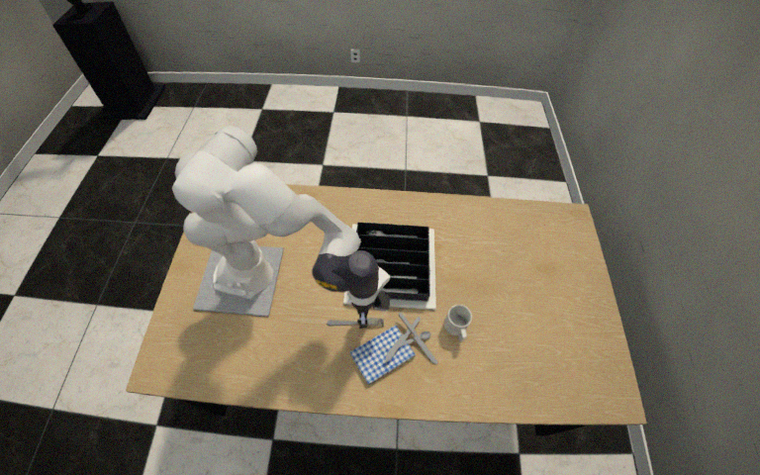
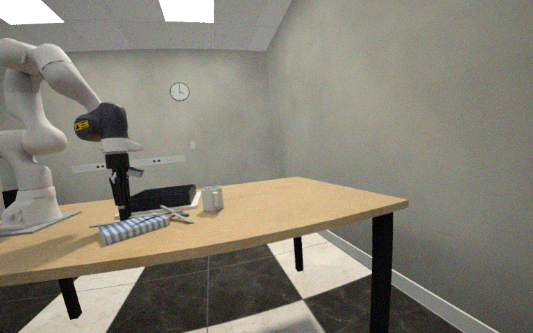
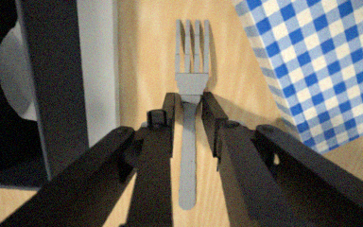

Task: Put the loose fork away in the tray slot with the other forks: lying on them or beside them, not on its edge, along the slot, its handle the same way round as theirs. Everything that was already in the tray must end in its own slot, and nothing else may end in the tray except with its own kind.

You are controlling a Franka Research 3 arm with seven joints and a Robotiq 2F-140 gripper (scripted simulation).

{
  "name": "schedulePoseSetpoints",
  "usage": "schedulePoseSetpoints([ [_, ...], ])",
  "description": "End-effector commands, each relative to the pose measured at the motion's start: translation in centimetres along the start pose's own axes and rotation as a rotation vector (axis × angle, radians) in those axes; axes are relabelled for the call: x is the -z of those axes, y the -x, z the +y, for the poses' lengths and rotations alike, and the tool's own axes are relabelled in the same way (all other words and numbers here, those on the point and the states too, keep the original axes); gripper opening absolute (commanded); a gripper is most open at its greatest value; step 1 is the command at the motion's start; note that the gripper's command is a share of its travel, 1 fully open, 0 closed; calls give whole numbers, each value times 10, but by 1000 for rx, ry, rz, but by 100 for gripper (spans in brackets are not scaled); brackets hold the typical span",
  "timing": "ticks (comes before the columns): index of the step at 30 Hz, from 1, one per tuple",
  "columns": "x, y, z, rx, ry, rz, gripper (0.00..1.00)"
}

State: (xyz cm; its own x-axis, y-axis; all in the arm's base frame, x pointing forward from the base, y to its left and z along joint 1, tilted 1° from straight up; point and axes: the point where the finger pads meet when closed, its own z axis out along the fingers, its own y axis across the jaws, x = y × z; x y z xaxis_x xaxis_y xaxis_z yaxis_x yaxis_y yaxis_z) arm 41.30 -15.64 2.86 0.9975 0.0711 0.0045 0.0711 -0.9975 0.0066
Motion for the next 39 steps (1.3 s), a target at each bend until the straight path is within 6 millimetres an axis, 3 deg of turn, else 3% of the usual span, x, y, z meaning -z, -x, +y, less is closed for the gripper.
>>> schedulePoseSetpoints([
  [1, 0, -2, 1, -21, 3, 3, 25],
  [18, 0, -2, 1, -21, 3, 3, 25],
  [19, 0, -2, 1, -21, 3, 3, 12],
  [39, 0, -2, 1, -21, 3, 3, 12],
])
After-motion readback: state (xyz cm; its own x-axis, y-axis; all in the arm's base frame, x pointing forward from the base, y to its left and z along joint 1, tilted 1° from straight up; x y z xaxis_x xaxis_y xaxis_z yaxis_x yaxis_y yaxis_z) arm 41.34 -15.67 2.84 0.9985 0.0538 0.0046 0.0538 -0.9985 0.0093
